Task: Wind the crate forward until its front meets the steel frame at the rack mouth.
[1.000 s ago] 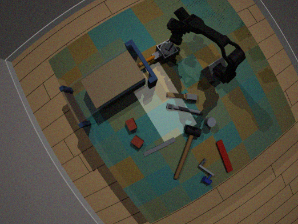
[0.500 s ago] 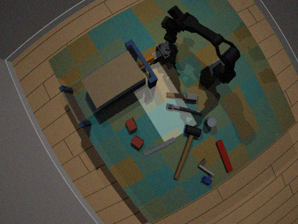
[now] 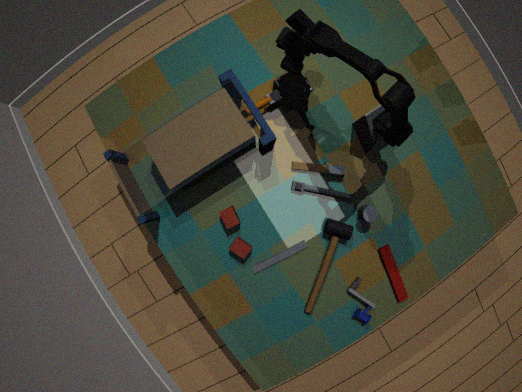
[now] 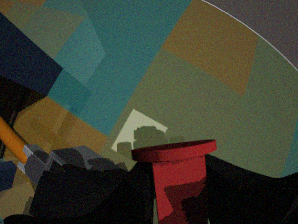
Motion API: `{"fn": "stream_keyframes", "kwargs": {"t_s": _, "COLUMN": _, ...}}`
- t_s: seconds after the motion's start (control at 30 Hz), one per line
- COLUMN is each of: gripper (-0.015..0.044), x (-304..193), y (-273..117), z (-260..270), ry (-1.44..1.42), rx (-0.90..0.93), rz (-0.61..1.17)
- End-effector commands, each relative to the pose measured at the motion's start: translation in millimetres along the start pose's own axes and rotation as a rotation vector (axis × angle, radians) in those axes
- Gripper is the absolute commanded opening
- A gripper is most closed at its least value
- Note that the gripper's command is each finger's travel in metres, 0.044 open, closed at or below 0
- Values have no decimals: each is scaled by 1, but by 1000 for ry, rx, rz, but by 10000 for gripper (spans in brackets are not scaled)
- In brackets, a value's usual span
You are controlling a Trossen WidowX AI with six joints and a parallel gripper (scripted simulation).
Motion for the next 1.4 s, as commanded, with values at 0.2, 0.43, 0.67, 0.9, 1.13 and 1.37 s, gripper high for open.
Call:
{"fn": "stream_keyframes", "kwargs": {"t_s": 0.2, "gripper": 0, "x": 20, "y": 7, "z": 22, "ry": -28, "rx": 27, "rz": -26}}
{"fn": "stream_keyframes", "kwargs": {"t_s": 0.43, "gripper": 0, "x": 26, "y": 10, "z": 31, "ry": -28, "rx": 28, "rz": -26}}
{"fn": "stream_keyframes", "kwargs": {"t_s": 0.67, "gripper": 0, "x": 32, "y": 13, "z": 41, "ry": -28, "rx": 29, "rz": -26}}
{"fn": "stream_keyframes", "kwargs": {"t_s": 0.9, "gripper": 0, "x": 36, "y": 15, "z": 52, "ry": -29, "rx": 30, "rz": -26}}
{"fn": "stream_keyframes", "kwargs": {"t_s": 1.13, "gripper": 0, "x": 39, "y": 17, "z": 61, "ry": -29, "rx": 31, "rz": -26}}
{"fn": "stream_keyframes", "kwargs": {"t_s": 1.37, "gripper": 0, "x": 40, "y": 18, "z": 67, "ry": -29, "rx": 32, "rz": -26}}
Point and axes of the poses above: the point midway between the two fingers, 35 mm back from their tips, its own y axis out along the fingers, its own z axis across the jaws, x = y × z, the point moved 8 cm from there along -y, back along the fingers, and after that the axes turned 6 degrees about y, right-handed, at the moved point
